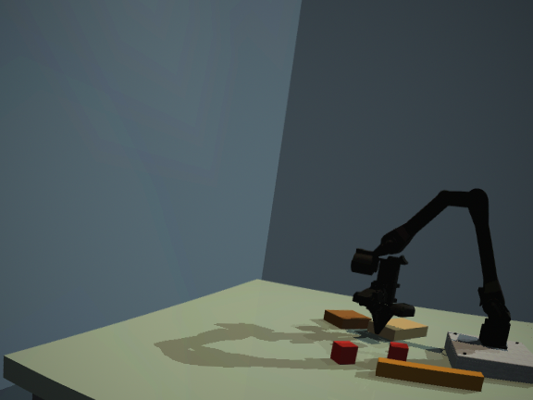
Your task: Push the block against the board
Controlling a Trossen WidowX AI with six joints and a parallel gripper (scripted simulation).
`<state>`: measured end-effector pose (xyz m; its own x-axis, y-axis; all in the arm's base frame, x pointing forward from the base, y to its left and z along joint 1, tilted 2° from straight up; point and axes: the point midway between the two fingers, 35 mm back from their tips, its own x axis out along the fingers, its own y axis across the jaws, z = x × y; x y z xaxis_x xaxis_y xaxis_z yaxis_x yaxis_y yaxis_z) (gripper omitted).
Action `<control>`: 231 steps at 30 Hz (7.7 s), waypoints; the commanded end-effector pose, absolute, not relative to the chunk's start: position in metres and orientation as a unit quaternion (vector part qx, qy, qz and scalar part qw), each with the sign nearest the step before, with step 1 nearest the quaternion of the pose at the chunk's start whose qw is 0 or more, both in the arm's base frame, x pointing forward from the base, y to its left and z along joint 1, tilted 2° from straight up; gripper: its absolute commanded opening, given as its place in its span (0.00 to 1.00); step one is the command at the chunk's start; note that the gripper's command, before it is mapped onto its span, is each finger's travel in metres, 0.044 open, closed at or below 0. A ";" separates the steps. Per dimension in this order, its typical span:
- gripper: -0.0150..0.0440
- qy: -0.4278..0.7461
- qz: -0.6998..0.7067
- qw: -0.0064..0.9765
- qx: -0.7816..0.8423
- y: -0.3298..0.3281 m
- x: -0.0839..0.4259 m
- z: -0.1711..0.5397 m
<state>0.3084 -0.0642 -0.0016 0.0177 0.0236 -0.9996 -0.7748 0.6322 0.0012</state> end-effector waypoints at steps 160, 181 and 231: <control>0.25 0.308 -0.636 0.302 0.640 -0.190 0.163 -0.006; 0.25 0.308 -0.635 0.302 0.640 -0.167 0.185 -0.006; 0.25 0.308 -0.635 0.302 0.640 -0.176 0.185 -0.006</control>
